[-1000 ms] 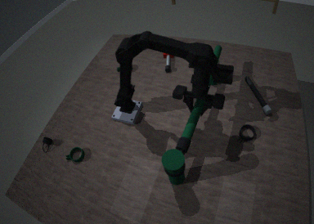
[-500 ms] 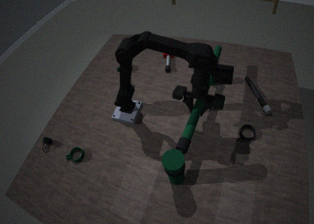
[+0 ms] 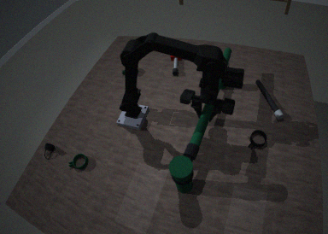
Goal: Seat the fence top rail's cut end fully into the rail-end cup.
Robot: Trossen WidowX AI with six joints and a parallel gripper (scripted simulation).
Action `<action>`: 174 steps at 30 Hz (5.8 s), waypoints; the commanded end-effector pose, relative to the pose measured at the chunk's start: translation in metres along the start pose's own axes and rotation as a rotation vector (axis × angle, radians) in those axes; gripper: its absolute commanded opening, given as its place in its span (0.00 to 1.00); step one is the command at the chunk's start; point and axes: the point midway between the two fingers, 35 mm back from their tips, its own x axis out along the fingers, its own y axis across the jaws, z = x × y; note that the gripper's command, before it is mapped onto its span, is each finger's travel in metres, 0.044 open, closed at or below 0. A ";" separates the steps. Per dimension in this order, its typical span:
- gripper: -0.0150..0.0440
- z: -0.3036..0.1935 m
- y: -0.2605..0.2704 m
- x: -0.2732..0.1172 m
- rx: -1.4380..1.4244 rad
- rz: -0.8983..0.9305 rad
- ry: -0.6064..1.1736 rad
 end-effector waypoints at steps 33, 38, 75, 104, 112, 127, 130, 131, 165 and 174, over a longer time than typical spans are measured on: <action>0.25 -0.007 0.000 0.001 0.000 0.001 0.001; 0.25 -0.009 0.000 0.002 0.000 0.001 0.001; 0.25 -0.026 0.001 0.005 0.000 0.000 0.003; 0.25 -0.029 0.001 0.007 -0.003 0.007 -0.012; 0.39 -0.029 0.001 0.007 -0.003 0.007 -0.012; 1.00 -0.017 -0.001 -0.015 -0.003 0.008 -0.015; 1.00 -0.011 -0.001 -0.025 -0.003 0.008 -0.016; 1.00 -0.009 0.000 -0.029 -0.003 0.009 -0.016; 1.00 -0.006 0.004 -0.078 -0.032 -0.068 -0.018; 1.00 -0.006 0.004 -0.078 -0.032 -0.068 -0.018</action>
